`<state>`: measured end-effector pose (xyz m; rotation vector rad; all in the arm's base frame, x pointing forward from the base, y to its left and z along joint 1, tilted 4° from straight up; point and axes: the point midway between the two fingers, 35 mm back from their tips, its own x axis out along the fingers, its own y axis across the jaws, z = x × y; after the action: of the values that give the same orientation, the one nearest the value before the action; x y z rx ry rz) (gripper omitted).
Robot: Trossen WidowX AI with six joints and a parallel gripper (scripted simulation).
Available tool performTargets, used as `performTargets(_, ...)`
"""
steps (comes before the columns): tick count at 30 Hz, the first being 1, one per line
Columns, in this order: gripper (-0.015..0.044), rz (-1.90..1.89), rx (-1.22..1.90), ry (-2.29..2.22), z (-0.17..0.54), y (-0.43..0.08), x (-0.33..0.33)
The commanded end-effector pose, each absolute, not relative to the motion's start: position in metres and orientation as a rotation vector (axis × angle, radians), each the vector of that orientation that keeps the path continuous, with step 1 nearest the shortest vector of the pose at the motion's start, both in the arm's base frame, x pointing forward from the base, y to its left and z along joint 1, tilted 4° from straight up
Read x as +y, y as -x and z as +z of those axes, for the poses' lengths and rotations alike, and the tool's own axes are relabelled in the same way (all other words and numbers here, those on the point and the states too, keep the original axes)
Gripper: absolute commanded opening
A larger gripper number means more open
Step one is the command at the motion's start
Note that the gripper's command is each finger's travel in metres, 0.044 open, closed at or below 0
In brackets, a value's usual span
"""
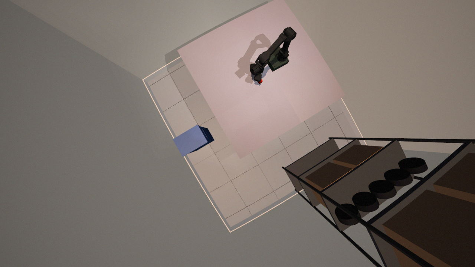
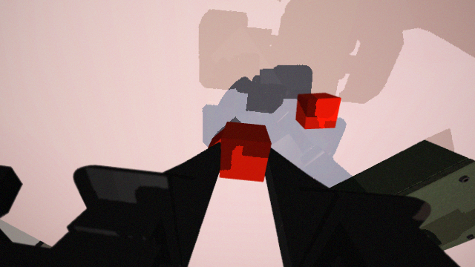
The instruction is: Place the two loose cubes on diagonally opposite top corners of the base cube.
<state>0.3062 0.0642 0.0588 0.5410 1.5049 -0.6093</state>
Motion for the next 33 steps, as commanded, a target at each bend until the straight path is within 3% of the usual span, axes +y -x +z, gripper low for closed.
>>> performTargets(1, 0.0105, -0.605, 1.502, -0.543, 0.056, -0.307, 0.076)
performTargets(33, 0.0105, -0.603, 1.502, -0.539, 0.026, -0.305, 0.09)
